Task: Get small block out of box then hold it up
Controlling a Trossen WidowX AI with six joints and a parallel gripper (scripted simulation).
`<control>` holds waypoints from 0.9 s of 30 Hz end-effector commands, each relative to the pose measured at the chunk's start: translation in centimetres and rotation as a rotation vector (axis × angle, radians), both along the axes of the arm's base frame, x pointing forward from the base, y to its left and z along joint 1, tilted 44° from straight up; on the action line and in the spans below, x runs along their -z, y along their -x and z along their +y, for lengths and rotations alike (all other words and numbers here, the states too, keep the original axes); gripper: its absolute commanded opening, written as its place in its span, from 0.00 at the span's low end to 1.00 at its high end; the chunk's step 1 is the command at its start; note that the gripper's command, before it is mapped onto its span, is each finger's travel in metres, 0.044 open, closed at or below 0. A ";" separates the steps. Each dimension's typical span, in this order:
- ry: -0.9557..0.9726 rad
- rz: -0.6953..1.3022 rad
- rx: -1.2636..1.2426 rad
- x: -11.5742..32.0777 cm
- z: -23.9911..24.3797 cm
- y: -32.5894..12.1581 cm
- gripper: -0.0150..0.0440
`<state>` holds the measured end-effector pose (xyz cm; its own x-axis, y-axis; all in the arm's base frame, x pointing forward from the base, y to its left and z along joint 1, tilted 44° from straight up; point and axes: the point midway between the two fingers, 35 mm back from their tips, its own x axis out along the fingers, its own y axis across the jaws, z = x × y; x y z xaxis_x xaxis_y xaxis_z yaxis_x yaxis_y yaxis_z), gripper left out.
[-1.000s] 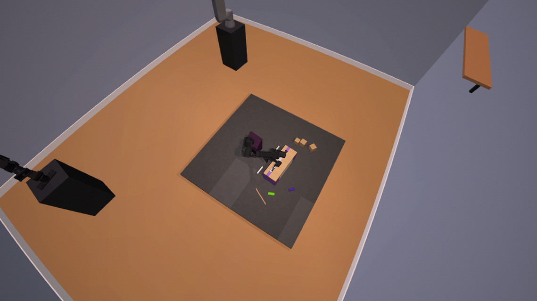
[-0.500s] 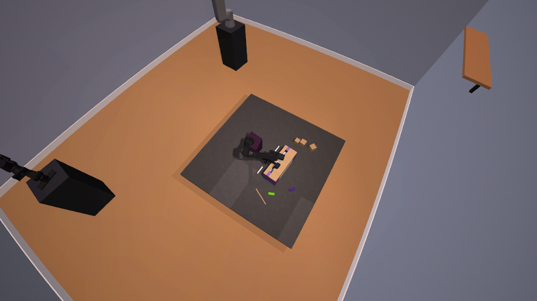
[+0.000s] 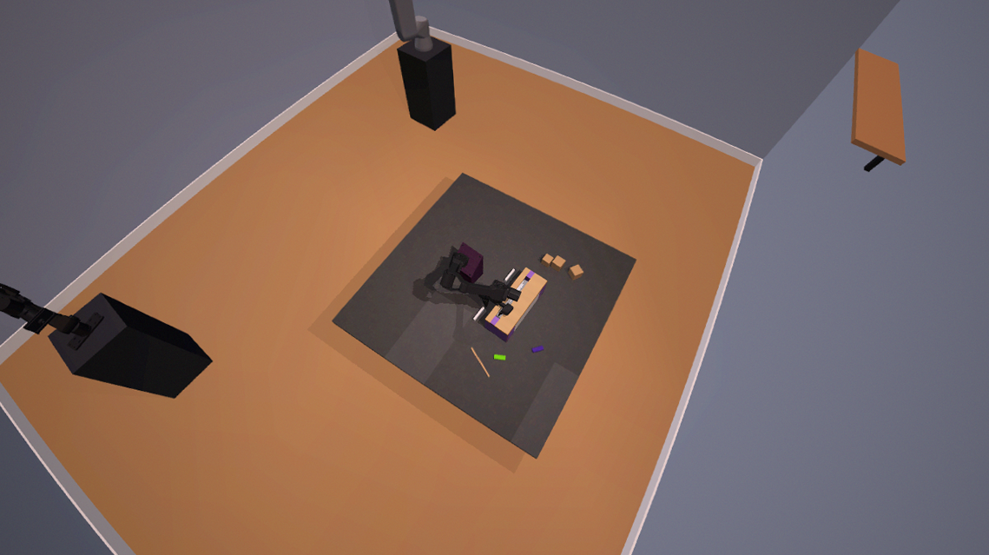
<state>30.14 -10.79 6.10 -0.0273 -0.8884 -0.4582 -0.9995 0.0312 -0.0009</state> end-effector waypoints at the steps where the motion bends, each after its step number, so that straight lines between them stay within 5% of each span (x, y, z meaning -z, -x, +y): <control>1: 0.004 0.002 -0.003 -0.6 -0.6 0.0 0.93; 20: -0.002 -0.016 0.000 -4.6 3.8 -0.2 0.89; 23: -0.029 -0.270 0.131 -4.9 3.5 0.2 0.75; 27: -0.075 -0.701 0.371 -5.5 3.0 0.8 0.74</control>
<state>29.96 -7.32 11.00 -0.0156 -0.8722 -0.4889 -0.9428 0.1757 -0.2834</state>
